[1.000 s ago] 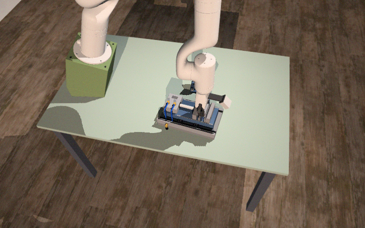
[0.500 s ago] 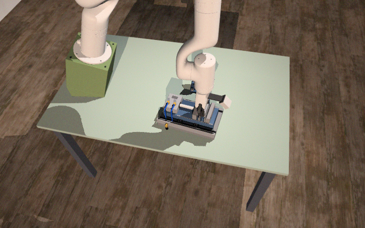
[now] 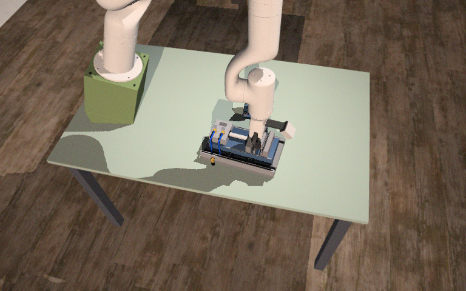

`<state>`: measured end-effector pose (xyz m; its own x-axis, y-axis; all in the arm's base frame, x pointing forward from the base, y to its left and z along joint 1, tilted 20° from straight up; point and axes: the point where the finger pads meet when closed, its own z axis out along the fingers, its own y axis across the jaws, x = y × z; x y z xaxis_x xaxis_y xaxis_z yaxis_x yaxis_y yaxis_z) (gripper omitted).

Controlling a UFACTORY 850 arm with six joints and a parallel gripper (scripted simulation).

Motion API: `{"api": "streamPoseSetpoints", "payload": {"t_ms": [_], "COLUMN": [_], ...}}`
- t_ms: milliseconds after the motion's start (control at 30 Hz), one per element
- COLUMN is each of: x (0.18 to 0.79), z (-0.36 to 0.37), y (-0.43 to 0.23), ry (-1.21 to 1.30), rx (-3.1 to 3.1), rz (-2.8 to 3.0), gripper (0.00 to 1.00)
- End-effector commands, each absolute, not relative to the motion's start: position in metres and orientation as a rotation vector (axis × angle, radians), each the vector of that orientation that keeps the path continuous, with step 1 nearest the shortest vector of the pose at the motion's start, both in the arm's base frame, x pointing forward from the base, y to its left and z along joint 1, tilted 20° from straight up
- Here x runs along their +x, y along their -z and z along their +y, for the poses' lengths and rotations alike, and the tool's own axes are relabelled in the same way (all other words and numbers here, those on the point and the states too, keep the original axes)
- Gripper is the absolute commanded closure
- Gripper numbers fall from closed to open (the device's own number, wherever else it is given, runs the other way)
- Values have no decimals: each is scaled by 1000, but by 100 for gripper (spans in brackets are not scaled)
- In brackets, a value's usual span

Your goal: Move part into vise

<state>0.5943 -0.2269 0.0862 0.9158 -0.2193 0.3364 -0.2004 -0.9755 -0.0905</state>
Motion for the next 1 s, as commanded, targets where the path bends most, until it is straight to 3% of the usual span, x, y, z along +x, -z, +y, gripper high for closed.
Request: {"api": "streamPoseSetpoints", "payload": {"t_ms": [0, 967], "x": [595, 598], "z": [-227, -227], "y": [-87, -79], "ry": [543, 543], "rx": [-3022, -3022], "rz": [331, 331], "gripper": [100, 100]}}
